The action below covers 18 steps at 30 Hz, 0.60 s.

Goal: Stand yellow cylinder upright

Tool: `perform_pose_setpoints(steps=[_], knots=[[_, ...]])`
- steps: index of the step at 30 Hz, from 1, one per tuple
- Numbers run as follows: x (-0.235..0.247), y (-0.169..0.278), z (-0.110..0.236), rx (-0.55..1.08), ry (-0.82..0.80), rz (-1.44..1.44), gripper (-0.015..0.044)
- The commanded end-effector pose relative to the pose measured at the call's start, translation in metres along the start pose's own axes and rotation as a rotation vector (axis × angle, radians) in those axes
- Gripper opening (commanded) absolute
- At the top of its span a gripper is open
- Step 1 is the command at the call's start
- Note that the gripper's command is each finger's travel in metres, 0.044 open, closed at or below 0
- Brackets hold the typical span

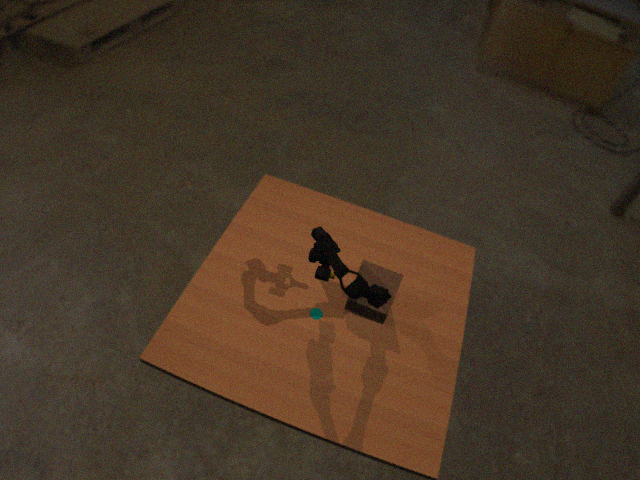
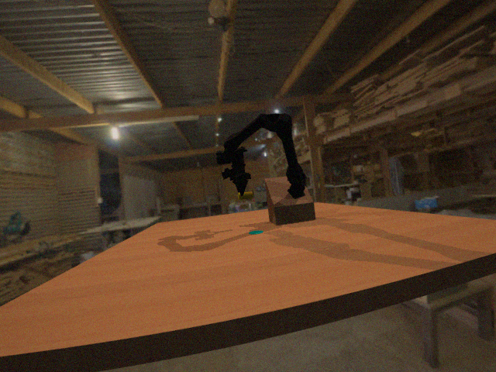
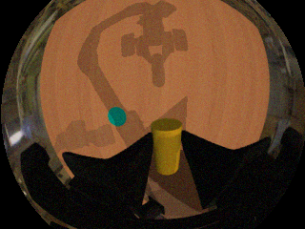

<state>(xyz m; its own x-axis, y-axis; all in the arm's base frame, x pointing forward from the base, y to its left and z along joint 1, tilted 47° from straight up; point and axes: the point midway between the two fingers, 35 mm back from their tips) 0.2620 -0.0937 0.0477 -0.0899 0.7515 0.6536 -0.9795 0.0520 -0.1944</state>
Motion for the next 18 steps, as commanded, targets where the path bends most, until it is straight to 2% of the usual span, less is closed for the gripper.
perform_pose_setpoints(steps=[1, 18], knots=[[0.015, -0.001, 0.000, 0.000, -0.009, -0.054, 0.0105], [0.070, -0.006, 0.000, 0.001, -0.029, -0.271, 0.0105]])
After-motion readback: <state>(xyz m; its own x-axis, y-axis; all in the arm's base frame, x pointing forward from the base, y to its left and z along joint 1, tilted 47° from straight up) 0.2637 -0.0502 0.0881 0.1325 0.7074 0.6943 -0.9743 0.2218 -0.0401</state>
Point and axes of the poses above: the point midway between the two fingers, 35 mm back from their tips, its own z axis back along the fingers, its own x axis across the jaws, y = z × x, and after that the axes turned 7 degrees about z, right-handed
